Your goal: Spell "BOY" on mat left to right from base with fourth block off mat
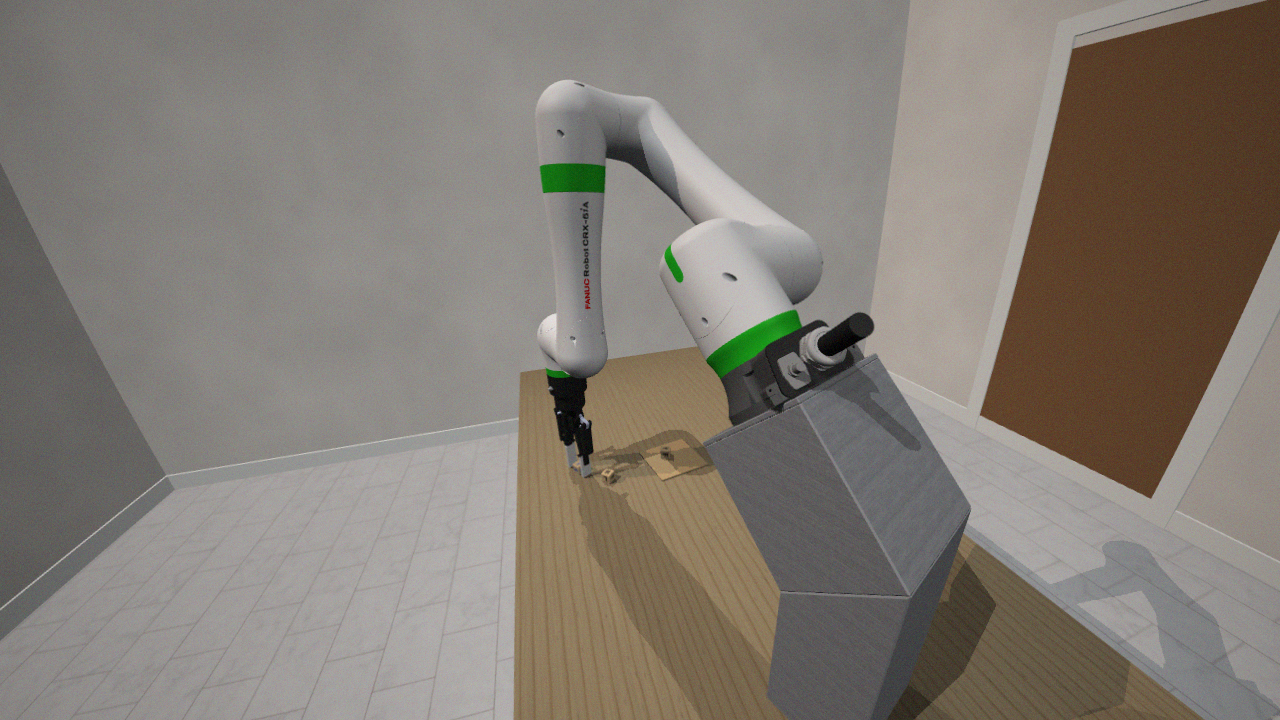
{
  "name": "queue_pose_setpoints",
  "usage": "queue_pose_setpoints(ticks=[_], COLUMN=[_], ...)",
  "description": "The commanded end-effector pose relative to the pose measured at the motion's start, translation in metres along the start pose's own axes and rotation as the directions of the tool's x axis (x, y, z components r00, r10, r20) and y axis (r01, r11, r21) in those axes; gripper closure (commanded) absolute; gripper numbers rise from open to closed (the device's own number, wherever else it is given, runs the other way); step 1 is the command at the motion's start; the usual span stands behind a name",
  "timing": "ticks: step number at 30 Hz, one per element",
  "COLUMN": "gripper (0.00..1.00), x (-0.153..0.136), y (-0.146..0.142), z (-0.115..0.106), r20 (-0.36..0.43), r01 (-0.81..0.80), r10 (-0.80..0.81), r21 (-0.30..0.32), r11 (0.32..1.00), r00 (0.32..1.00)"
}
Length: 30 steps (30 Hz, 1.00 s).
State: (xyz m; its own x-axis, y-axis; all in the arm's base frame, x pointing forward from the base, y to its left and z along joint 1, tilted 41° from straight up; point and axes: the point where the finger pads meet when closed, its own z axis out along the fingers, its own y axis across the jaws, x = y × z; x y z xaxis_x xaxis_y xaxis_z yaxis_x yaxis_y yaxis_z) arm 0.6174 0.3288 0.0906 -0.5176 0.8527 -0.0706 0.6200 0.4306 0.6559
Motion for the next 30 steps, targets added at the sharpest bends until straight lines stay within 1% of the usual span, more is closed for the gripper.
queue_pose_setpoints(ticks=[1, 17, 18, 30], gripper=[0.75, 0.75, 0.87, 0.87], x=[0.0, 0.0, 0.0, 0.0], y=[0.0, 0.0, 0.0, 0.0], z=[0.0, 0.0, 0.0, 0.0], r20=[0.0, 0.0, 0.0, 0.0], r01=[0.0, 0.0, 0.0, 0.0], r10=[0.0, 0.0, 0.0, 0.0], r21=[-0.002, -0.002, -0.002, -0.002], r11=[1.0, 1.0, 1.0, 1.0], r00=[1.0, 1.0, 1.0, 1.0])
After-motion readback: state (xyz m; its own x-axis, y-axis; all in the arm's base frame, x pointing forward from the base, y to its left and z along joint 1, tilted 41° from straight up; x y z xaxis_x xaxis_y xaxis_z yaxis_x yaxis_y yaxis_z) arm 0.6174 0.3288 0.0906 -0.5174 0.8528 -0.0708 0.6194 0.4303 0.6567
